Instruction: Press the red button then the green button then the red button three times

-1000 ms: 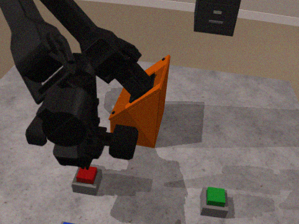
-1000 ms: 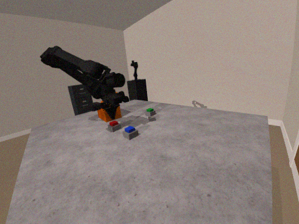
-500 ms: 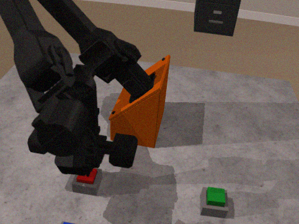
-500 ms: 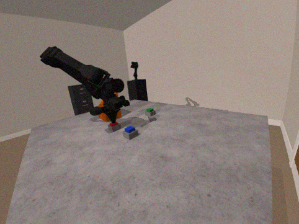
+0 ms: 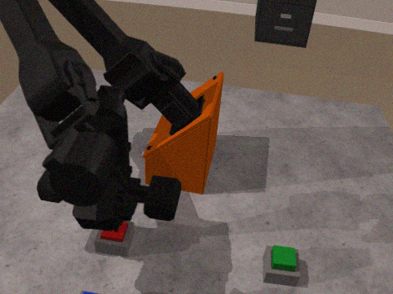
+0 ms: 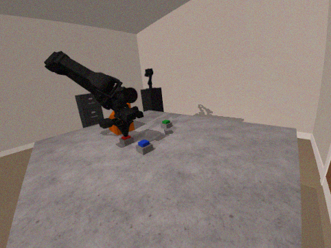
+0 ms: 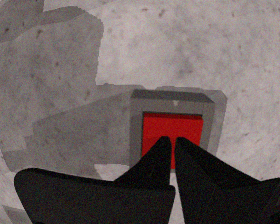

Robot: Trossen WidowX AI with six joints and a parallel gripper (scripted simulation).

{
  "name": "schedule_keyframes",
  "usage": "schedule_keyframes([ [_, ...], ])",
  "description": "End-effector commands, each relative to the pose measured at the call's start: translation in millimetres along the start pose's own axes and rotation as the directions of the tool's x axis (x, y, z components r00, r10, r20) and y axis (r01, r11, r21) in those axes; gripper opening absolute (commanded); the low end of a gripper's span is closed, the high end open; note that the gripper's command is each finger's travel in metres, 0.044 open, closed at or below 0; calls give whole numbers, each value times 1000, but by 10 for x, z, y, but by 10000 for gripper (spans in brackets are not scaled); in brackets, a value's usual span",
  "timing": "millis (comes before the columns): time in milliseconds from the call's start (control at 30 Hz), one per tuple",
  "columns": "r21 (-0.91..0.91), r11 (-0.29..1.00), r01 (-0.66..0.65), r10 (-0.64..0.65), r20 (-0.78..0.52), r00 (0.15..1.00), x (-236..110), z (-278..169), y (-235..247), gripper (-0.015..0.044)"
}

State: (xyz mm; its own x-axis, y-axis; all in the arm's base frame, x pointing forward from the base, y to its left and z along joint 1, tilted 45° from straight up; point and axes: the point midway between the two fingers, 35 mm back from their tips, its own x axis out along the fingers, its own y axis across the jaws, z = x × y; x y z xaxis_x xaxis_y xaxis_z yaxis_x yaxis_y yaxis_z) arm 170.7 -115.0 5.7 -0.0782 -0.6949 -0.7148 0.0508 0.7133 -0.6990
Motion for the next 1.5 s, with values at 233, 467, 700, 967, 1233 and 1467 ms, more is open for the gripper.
schedule_keyframes([
  [233,-6,1000,1,-1,-2,1000,-324,-3,2,20],
  [467,-6,1000,0,0,-2,1000,-252,1,5,20],
  [700,-6,1000,0,0,-2,1000,-141,3,5,20],
  [967,-6,1000,2,-2,-2,1000,-17,-4,0,20],
  [1233,-6,1000,2,-2,-2,1000,5,-7,-1,20],
  [1467,-6,1000,2,-2,-2,1000,5,-7,-1,20],
])
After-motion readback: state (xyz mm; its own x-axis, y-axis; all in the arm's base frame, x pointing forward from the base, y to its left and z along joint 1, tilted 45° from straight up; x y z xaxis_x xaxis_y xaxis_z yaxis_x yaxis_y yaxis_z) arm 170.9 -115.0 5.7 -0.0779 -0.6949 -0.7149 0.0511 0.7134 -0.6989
